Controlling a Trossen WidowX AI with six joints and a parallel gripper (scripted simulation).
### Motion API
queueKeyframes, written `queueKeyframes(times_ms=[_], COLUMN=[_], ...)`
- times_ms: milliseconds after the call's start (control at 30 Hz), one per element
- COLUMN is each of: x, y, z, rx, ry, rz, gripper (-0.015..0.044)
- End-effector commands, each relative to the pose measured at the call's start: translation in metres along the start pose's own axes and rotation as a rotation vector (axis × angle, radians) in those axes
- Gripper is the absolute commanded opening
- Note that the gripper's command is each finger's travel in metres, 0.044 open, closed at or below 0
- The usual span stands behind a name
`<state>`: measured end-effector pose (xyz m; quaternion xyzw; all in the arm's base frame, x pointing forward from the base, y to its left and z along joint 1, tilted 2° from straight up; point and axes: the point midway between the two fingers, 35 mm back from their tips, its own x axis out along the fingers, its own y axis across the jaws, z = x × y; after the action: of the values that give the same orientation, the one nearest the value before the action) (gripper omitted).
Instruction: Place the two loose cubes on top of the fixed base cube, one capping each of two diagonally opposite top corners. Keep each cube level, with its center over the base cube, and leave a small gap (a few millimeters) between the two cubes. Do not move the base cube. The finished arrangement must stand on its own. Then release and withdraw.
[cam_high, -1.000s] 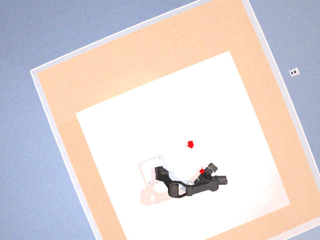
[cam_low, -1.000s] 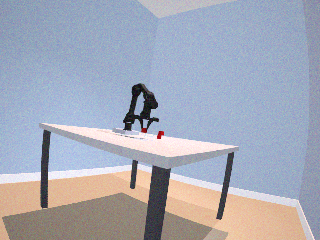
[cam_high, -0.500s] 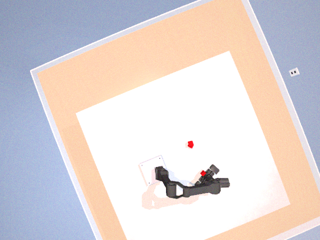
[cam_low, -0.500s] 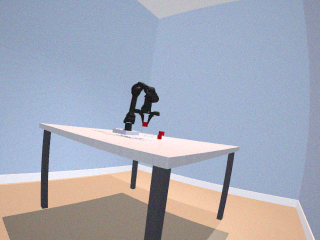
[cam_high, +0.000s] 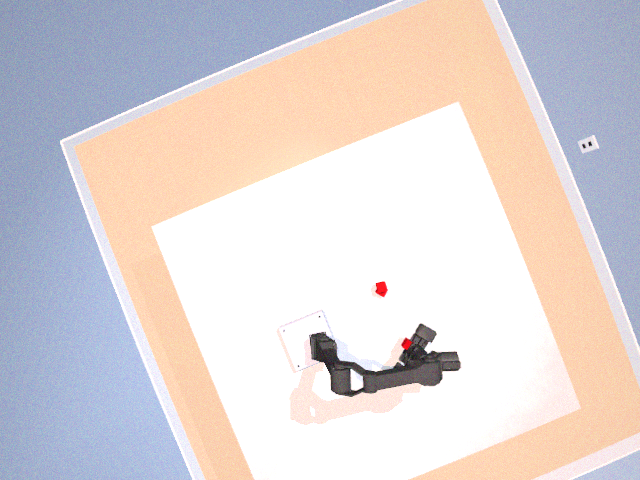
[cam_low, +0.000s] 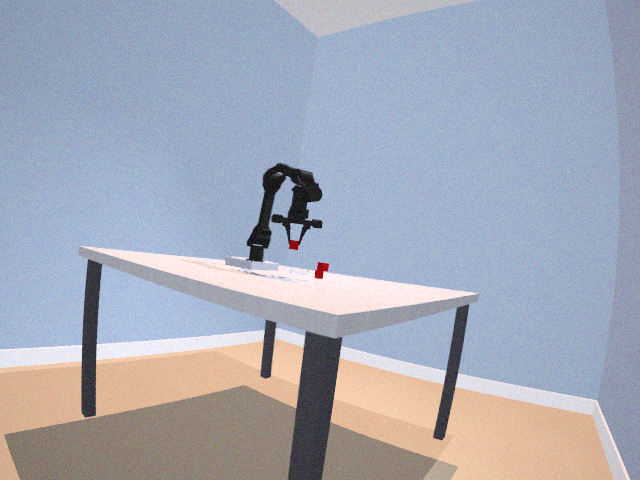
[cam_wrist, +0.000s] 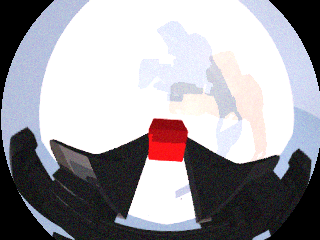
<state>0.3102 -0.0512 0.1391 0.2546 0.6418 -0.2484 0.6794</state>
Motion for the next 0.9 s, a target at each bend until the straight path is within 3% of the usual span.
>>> queueKeyframes(times_ms=[0, 867], x=[-0.002, 0.004], y=[0.010, 0.066], z=[-0.009, -0.073], rx=[-0.172, -1.317], ry=[-0.005, -0.004], rz=[0.004, 0.010], gripper=[0.0105, 0.0105])
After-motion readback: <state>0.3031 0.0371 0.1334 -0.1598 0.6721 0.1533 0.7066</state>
